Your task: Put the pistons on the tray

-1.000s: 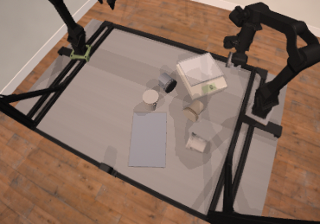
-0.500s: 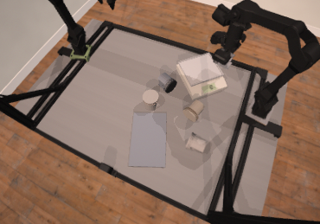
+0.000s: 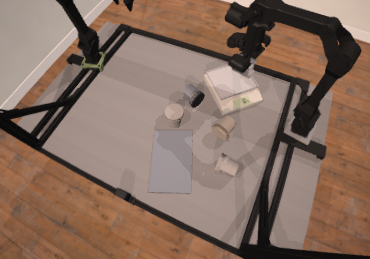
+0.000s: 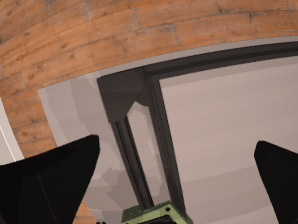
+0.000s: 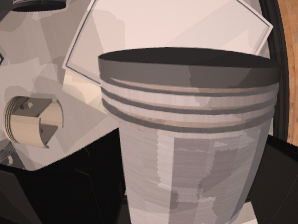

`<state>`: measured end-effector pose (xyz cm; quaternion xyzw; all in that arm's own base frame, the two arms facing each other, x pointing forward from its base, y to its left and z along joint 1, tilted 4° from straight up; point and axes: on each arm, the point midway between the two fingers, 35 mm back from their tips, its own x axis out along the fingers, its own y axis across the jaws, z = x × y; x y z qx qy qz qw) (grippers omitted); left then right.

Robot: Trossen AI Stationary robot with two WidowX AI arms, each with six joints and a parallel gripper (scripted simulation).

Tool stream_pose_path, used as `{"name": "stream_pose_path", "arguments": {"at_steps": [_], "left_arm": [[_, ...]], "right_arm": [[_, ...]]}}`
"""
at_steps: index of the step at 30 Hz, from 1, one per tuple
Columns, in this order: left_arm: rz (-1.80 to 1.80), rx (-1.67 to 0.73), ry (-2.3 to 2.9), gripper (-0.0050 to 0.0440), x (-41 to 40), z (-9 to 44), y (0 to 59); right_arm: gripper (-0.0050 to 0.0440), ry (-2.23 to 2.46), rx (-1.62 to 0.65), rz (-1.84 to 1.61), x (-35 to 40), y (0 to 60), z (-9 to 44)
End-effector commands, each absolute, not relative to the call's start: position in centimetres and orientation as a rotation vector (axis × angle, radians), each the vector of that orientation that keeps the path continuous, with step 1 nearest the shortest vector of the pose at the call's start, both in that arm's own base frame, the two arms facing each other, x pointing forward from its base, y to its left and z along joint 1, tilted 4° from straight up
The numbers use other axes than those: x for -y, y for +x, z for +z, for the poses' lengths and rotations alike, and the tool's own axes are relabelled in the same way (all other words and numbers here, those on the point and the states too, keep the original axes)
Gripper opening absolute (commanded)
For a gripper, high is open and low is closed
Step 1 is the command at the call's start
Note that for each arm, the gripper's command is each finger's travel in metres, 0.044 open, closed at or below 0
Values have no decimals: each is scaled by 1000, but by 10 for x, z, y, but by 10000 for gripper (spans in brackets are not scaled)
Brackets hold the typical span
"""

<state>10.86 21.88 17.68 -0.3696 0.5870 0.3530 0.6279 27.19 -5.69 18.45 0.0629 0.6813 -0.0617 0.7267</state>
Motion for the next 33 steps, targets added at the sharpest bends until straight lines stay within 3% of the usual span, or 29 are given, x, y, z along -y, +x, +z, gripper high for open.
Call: {"name": "stream_pose_path", "arguments": {"at_steps": [1,33], "left_arm": [[803,-1346,-848,440,-218,177,109],[803,-1346,-848,440,-218,177,109]], "right_arm": [[158,130,-1494,-138,55,292,189],[158,665,-1365,-580,55,305,190]]}}
